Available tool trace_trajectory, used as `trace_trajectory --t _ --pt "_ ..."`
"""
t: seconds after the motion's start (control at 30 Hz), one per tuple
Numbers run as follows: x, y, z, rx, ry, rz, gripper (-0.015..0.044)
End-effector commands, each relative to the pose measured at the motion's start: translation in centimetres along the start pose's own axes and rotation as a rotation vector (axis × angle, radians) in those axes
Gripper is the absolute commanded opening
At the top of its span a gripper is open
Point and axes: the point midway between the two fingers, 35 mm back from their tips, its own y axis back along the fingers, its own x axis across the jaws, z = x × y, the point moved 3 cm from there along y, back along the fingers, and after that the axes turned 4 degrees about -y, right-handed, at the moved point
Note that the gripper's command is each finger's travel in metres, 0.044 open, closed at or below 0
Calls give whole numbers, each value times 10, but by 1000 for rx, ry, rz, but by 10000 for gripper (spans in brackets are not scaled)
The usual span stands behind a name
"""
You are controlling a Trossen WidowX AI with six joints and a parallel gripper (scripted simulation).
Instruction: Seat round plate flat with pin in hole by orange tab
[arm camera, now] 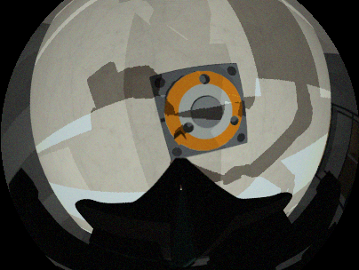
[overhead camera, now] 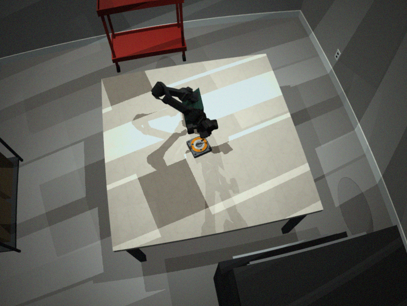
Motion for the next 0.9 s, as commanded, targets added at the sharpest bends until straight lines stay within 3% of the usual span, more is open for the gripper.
trace_trajectory --t 0.0,0.2,0.57,0.87 --pt "-2 -10 -11 40 17 -55 0" --pt "-6 -13 -12 40 17 -54 0" --pt "-11 -57 -15 40 18 -57 0" --pt "-8 -58 -14 40 18 -57 0"
